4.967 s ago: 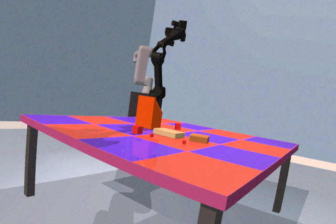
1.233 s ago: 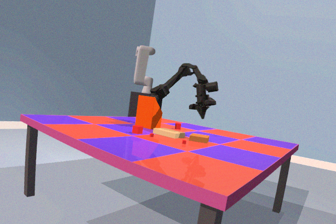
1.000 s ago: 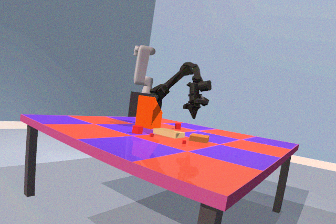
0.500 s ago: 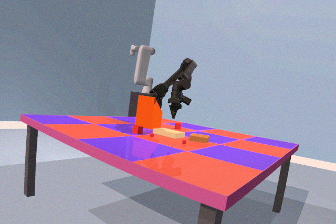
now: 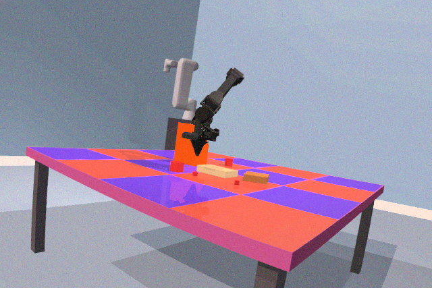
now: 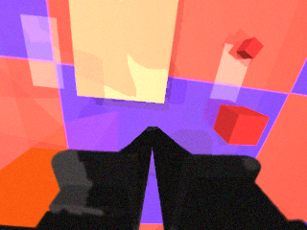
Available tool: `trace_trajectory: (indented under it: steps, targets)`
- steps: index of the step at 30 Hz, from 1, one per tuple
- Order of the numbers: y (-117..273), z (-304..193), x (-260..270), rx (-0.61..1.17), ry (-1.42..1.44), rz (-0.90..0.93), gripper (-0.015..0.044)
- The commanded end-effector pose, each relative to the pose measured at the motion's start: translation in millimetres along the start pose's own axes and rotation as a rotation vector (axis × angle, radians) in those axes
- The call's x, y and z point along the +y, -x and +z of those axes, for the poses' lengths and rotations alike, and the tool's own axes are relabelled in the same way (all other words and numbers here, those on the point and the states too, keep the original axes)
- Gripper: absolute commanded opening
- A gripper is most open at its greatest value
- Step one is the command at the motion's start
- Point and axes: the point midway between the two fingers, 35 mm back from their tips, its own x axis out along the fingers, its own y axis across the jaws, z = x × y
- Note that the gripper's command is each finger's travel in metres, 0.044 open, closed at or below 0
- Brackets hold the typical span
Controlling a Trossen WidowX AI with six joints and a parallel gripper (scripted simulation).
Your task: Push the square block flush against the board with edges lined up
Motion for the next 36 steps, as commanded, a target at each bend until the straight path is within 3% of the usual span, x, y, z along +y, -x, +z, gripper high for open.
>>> trace_trajectory:
  steps: [1,5,11,36]
  targets:
    - [-5.2,-12.4,1.4,0.01,-0.05,0.024,0.0]
    - [-7.5,-12.2,1.3,0.01,-0.05,0.024,0.0]
    - [-59.4,-12.8,4.2,0.009,-0.05,0.028,0.0]
    - [-59.0,15.4,-1.4,0.008,-0.051,0.024,0.0]
